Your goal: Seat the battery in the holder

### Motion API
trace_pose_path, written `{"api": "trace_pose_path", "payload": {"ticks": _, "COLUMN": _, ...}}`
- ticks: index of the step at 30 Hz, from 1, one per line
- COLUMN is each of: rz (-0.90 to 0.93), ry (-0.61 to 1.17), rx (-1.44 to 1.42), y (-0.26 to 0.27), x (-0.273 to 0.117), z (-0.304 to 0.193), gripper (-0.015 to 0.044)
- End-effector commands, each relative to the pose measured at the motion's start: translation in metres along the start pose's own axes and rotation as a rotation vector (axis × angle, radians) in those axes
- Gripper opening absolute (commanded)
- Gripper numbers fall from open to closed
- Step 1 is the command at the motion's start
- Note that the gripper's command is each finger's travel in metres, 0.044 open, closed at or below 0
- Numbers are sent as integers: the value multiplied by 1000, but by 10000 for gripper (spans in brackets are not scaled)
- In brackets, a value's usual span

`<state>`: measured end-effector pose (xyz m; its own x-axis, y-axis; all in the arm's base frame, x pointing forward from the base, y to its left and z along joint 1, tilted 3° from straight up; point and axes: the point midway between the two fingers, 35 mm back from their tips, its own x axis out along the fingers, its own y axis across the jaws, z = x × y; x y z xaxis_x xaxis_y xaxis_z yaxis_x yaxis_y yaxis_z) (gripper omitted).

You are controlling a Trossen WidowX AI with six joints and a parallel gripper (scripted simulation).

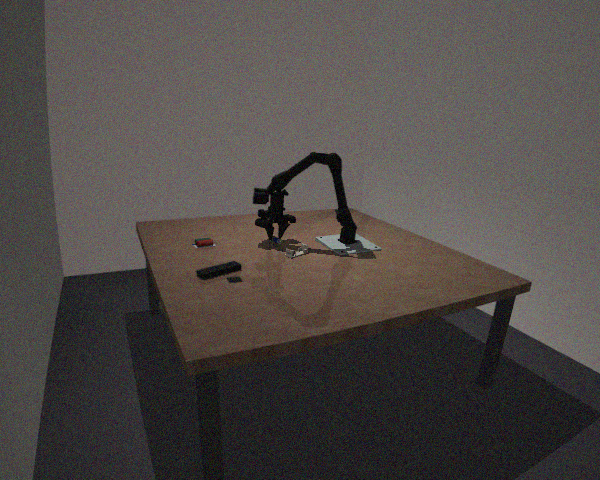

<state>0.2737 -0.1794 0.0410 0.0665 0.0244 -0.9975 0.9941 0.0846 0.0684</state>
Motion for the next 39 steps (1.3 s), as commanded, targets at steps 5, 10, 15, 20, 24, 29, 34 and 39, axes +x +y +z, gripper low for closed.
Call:
{"api": "trace_pose_path", "payload": {"ticks": 5, "rz": -10, "ry": 11, "rx": 5, "y": -2, "x": 9, "z": -2, "gripper": 161}}
{"api": "trace_pose_path", "payload": {"ticks": 10, "rz": -10, "ry": 11, "rx": 5, "y": -2, "x": 9, "z": -2, "gripper": 89}}
{"api": "trace_pose_path", "payload": {"ticks": 15, "rz": -10, "ry": 11, "rx": 5, "y": -2, "x": 9, "z": -2, "gripper": 78}}
{"api": "trace_pose_path", "payload": {"ticks": 20, "rz": -10, "ry": 11, "rx": 5, "y": -1, "x": -6, "z": -1, "gripper": 78}}
{"api": "trace_pose_path", "payload": {"ticks": 24, "rz": -10, "ry": 11, "rx": 5, "y": -1, "x": -39, "z": -1, "gripper": 78}}
{"api": "trace_pose_path", "payload": {"ticks": 29, "rz": -10, "ry": 11, "rx": 5, "y": -1, "x": -41, "z": -1, "gripper": 78}}
{"api": "trace_pose_path", "payload": {"ticks": 34, "rz": -9, "ry": 12, "rx": -168, "y": 7, "x": -44, "z": -19, "gripper": 78}}
{"api": "trace_pose_path", "payload": {"ticks": 39, "rz": -5, "ry": 14, "rx": -521, "y": 21, "x": -51, "z": -56, "gripper": 78}}
